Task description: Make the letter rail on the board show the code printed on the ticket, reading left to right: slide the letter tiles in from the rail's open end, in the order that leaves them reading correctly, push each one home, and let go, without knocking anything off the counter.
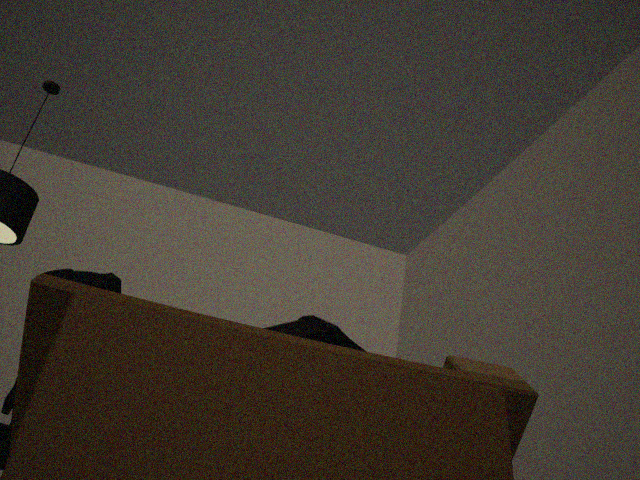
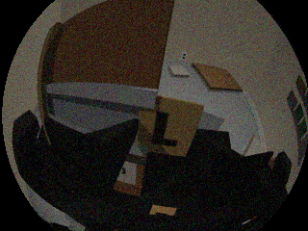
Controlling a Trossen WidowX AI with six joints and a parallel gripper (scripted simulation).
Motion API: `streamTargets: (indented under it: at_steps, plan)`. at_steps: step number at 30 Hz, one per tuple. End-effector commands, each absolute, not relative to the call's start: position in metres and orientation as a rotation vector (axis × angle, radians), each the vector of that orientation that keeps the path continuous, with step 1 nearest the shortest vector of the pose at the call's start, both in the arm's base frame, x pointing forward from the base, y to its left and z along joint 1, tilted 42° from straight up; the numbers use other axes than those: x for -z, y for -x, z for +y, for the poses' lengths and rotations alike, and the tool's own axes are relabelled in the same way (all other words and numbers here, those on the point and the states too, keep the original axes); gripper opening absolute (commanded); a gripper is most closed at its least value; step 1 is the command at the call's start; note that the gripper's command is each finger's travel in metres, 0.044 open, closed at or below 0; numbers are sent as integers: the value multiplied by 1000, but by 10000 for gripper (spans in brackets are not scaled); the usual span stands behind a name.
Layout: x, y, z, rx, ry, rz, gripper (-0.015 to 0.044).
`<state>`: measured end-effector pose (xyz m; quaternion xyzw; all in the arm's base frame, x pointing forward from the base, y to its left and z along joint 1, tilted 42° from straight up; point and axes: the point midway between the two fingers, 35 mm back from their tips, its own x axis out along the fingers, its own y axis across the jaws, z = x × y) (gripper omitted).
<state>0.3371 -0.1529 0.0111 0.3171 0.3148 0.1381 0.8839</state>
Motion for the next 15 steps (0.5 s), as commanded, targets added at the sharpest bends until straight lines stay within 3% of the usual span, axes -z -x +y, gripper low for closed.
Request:
streamTargets:
  at_steps: [1, 15]
  plan:
    - [-11, -336, -150, -286, -666, 662, 0]
    - [-15, -336, -144, -286, -667, 662, 0]
